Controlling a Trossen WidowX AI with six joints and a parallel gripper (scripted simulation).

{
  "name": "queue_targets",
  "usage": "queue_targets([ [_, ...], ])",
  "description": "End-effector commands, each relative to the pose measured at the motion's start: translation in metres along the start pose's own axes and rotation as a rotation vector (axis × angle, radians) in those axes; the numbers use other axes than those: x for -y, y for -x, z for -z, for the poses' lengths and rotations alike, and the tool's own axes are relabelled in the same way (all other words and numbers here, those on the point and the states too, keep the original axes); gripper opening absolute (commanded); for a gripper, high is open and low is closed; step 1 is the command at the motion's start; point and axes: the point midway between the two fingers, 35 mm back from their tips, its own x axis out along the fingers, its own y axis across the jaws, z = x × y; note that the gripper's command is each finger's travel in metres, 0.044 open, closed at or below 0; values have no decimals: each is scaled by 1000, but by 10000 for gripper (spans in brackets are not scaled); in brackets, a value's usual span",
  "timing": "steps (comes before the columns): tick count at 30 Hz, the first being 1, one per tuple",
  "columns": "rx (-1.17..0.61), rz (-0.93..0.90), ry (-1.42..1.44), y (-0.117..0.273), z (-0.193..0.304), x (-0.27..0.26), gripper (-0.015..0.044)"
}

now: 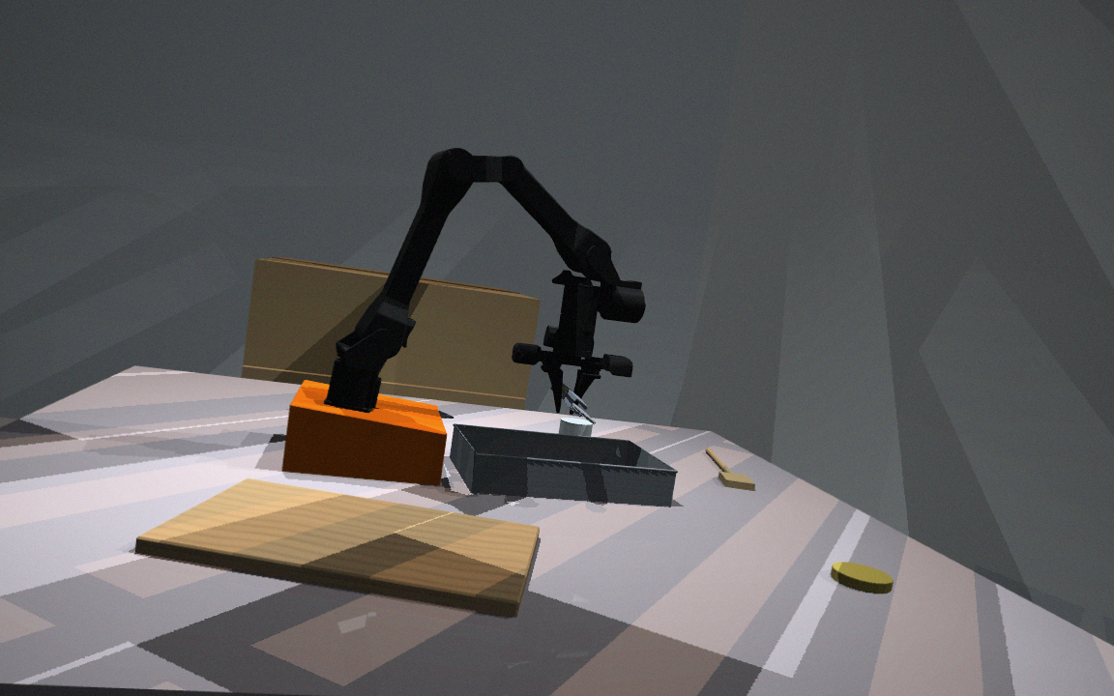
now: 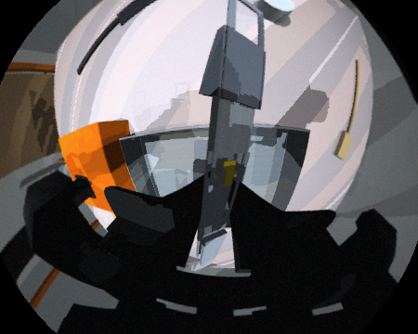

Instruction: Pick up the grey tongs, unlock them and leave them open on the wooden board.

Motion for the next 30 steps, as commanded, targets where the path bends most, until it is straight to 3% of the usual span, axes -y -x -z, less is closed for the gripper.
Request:
queue_targets([
  [1,2,-10,-7,0,-1,0,-150],
  [8,-3,-2,-60,3,18,5,-150],
  [30,-13,-8,-441,27,139,11,-150],
])
